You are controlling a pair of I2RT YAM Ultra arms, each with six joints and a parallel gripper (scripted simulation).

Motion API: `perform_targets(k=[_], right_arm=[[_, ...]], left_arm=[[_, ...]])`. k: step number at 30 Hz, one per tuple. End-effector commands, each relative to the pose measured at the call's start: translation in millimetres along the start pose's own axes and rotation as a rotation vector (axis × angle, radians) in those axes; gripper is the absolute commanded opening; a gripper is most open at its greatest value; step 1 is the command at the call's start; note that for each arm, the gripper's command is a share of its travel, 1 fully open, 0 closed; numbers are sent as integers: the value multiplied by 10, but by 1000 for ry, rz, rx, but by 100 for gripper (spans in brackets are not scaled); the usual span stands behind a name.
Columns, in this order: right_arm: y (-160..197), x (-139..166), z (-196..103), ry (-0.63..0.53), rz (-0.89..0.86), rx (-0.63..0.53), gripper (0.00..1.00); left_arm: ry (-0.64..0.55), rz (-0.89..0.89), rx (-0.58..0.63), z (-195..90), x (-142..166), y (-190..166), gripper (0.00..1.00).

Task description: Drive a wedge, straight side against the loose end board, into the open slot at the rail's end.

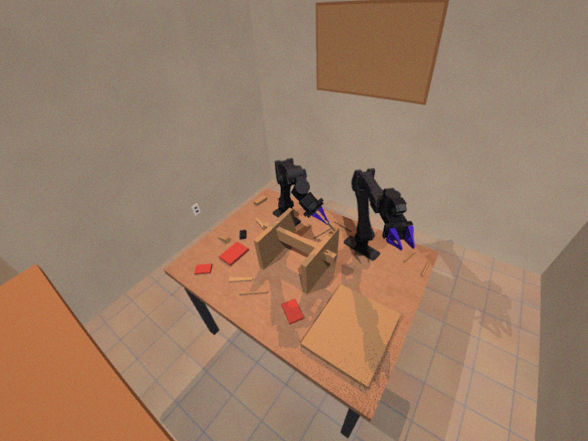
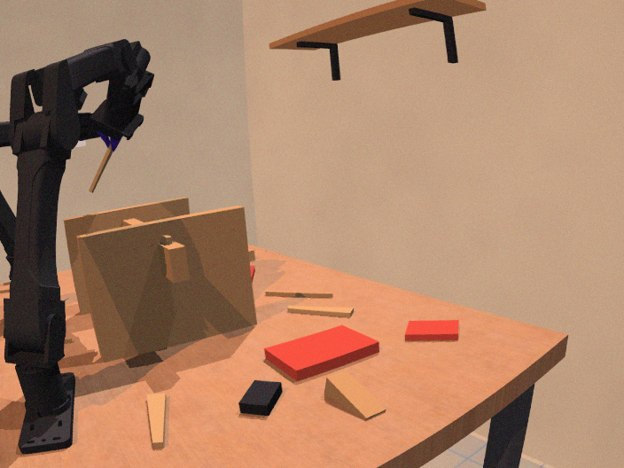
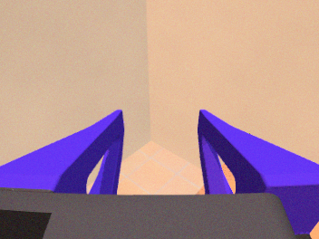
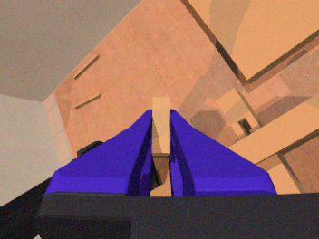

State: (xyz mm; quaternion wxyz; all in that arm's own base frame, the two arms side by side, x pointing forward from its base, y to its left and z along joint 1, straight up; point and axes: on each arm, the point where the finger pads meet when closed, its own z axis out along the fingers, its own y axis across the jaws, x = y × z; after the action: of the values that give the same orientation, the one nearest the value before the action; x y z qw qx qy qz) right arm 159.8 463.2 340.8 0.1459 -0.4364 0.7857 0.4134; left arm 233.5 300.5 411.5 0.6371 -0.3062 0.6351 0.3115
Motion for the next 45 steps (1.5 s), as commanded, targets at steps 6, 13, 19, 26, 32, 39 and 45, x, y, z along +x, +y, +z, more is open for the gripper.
perform_targets(k=[6, 13, 19, 26, 32, 39, 45], right_arm=[[-310, 2, 335, 7, -470, -16, 1], [-52, -139, 97, -52, -756, -19, 1], [-70, -128, 130, -59, -808, -21, 1], [13, -171, 105, -75, -809, -27, 1], [-55, -72, 210, -47, -782, -32, 1], [-18, -43, 259, -46, -788, -38, 1], [-35, -75, 212, -67, -790, -23, 1]], left_arm=[[-8, -7, 6, 6, -87, -23, 43], [-8, -7, 6, 6, -87, -23, 43], [-8, -7, 6, 6, -87, -23, 43], [-8, -7, 6, 6, -87, -23, 43], [-8, -7, 6, 6, -87, -23, 43], [-8, -7, 6, 6, -87, -23, 43], [-8, -7, 6, 6, -87, -23, 43]])
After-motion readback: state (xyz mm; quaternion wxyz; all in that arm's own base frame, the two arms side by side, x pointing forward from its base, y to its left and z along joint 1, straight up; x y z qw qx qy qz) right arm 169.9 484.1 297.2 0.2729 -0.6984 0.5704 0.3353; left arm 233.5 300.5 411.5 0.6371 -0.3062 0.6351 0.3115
